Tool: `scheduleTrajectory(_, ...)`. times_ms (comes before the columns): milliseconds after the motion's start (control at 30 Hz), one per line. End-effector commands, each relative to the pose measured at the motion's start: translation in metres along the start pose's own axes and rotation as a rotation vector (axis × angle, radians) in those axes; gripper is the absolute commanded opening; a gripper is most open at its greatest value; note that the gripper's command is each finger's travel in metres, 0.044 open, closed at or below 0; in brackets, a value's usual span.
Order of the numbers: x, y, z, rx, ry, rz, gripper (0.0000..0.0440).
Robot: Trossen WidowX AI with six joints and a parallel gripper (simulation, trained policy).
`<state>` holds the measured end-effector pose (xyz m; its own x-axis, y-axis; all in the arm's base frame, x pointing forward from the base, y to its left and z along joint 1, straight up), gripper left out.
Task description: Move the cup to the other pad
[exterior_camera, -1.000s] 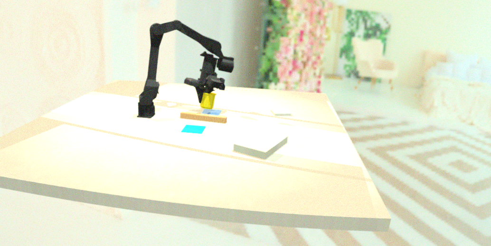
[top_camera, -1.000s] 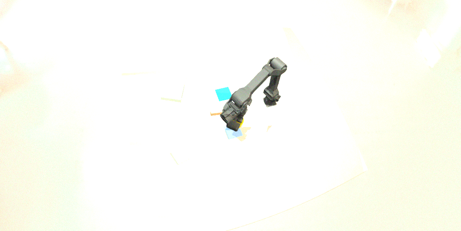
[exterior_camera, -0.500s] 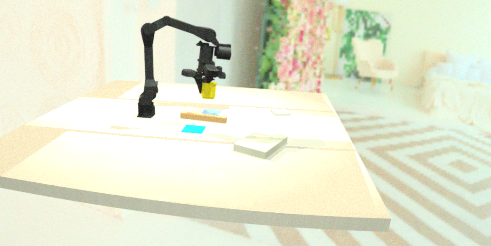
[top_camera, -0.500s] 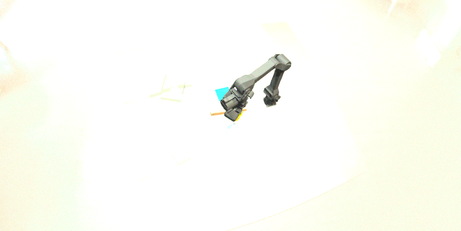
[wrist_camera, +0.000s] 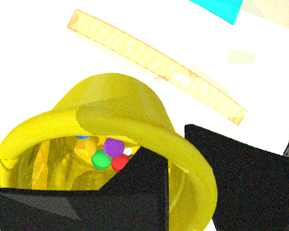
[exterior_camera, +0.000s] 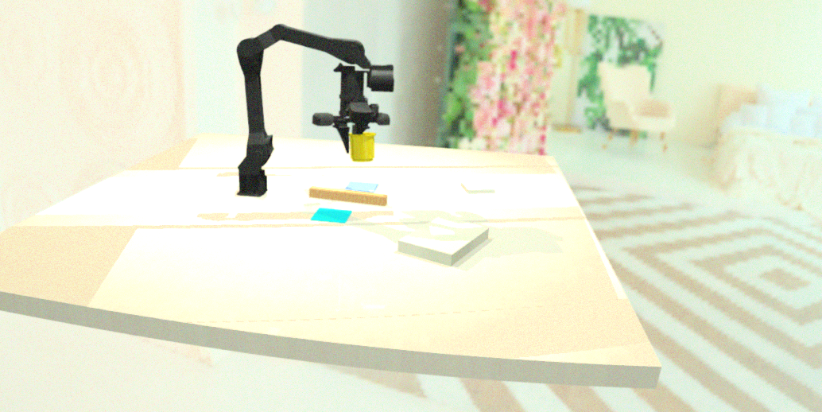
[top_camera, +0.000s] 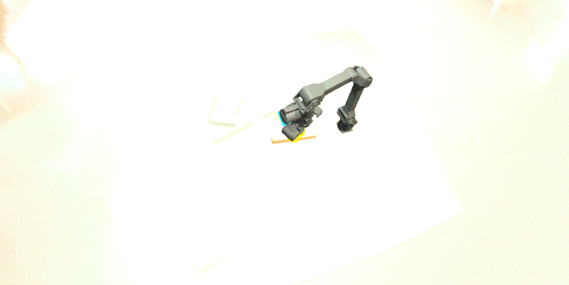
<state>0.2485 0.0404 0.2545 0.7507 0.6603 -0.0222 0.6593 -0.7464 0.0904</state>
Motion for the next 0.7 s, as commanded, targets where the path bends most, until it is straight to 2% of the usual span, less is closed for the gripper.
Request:
scheduleTrajectory(0,-0.004,0.007,-0.003,-0.020,0.016,0.023,0.0000)
scheduleTrajectory(667,-0.040,0.050,0.003,-0.086,0.055,0.191,0.0000)
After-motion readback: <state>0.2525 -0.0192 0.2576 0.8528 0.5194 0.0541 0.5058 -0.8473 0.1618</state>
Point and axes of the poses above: the point midway between the two fingers, 35 mm back from their tips, its own z axis out along the fingers, its own x axis across the jaws, y = z × x, the point moved 10 cm from there along -z, back along the fingers, and after that the axes turned 12 degrees about -z, right-handed, at the moved point
